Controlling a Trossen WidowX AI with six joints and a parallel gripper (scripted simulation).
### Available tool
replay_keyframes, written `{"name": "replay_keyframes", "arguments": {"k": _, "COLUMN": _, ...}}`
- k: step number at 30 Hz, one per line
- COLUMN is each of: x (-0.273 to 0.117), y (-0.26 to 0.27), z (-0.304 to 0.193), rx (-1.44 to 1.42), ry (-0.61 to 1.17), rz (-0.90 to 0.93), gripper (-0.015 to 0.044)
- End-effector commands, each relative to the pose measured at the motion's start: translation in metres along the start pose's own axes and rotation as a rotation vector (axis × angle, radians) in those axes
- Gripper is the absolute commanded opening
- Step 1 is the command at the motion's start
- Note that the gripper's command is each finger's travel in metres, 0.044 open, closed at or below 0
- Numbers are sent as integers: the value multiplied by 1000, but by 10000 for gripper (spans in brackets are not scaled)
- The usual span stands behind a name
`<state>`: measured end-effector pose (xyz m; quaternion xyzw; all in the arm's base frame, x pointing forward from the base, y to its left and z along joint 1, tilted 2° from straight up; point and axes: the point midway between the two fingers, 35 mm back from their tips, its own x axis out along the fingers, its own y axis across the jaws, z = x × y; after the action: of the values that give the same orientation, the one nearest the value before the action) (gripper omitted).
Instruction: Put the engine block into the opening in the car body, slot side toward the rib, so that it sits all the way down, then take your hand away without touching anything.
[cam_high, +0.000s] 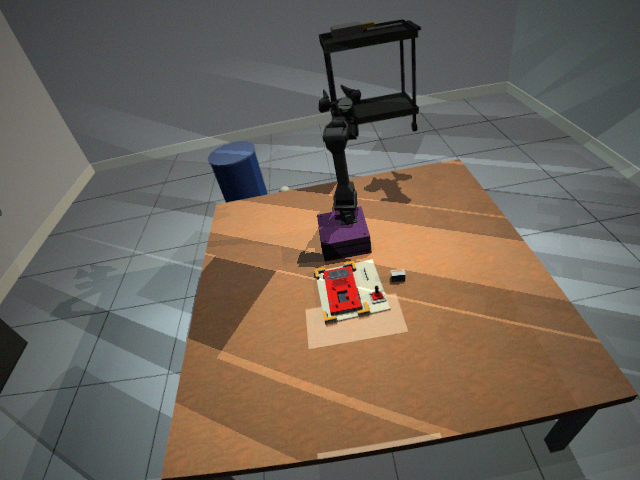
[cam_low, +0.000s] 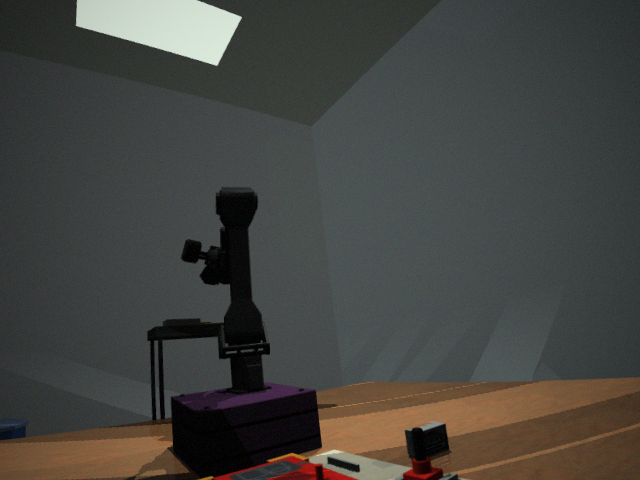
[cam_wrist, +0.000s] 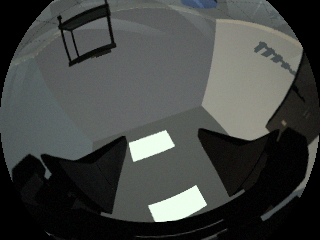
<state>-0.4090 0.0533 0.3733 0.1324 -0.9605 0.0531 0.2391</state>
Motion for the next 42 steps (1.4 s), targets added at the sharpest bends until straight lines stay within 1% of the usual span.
{"name": "replay_keyframes", "arguments": {"k": 1, "x": 0, "y": 0, "z": 0, "rx": 0, "ry": 0, "rz": 0, "gripper": 426}}
{"name": "replay_keyframes", "arguments": {"k": 2, "x": 0, "y": 1, "z": 0, "rx": 3, "ry": -1, "rz": 3, "gripper": 440}}
{"name": "replay_keyframes", "arguments": {"k": 13, "x": -23, "y": 65, "z": 5, "rx": 182, "ry": -51, "rz": 196, "gripper": 440}}
{"name": "replay_keyframes", "arguments": {"k": 21, "x": -39, "y": 94, "z": 7, "rx": 271, "ry": -57, "rz": 297, "gripper": 440}}
{"name": "replay_keyframes", "arguments": {"k": 26, "x": -53, "y": 114, "z": -7, "rx": 246, "ry": -42, "rz": 356, "gripper": 440}}
{"name": "replay_keyframes", "arguments": {"k": 33, "x": -70, "y": 134, "z": -11, "rx": 275, "ry": -52, "rz": 426, "gripper": 440}}
{"name": "replay_keyframes", "arguments": {"k": 37, "x": -87, "y": 145, "z": -6, "rx": 317, "ry": -92, "rz": 479, "gripper": 440}}
{"name": "replay_keyframes", "arguments": {"k": 42, "x": -107, "y": 169, "z": -7, "rx": 411, "ry": -76, "rz": 577, "gripper": 440}}
